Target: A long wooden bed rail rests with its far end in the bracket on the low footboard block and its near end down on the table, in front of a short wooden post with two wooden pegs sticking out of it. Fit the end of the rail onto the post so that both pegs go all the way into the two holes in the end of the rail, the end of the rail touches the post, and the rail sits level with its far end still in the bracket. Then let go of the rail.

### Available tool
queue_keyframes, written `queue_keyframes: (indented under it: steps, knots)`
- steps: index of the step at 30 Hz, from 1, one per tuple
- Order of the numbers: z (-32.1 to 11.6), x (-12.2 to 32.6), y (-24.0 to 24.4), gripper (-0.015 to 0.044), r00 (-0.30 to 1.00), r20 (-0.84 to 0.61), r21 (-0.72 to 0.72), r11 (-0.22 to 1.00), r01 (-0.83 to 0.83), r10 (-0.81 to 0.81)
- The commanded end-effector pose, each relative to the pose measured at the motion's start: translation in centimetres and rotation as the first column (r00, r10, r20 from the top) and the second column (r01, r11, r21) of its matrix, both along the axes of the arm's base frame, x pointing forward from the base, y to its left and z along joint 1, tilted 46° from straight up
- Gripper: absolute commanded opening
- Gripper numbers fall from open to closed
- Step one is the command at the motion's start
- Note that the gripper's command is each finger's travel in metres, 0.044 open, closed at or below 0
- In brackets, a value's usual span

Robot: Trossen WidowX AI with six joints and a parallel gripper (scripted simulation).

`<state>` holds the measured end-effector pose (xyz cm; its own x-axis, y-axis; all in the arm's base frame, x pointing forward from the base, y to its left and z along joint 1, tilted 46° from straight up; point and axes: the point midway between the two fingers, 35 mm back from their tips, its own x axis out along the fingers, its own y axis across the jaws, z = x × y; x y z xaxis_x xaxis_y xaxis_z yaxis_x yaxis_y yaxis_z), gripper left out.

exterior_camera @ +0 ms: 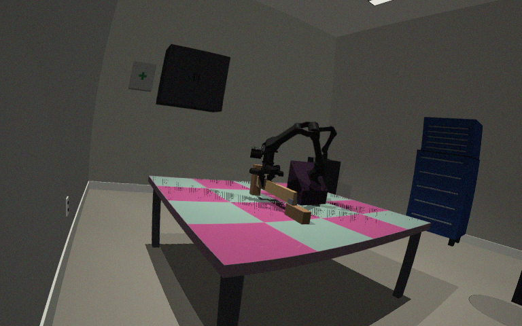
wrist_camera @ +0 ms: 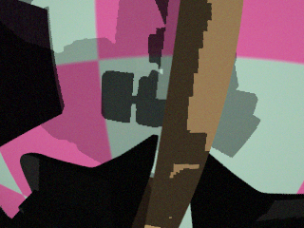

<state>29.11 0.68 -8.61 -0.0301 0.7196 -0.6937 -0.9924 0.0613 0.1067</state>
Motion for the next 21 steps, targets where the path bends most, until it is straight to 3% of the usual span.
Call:
queue_keyframes:
  steps: [1, 10, 16, 21]
  knots:
    - [0.0, 0.0, 0.0, 0.021, 1.0, 0.0, 0.0, 1.0, -0.001, 0.001]
    - [0.0, 0.0, 0.0, 0.044, 1.0, 0.0, 0.0, 1.0, -0.001, 0.001]
    - [0.2, 0.0, 0.0, 0.044, 1.0, 0.0, -0.001, 1.0, -0.001, 0.001]
    - [4.2, 0.4, 0.0, 0.044, 1.0, 0.005, -0.005, 1.0, 0.001, -0.001]
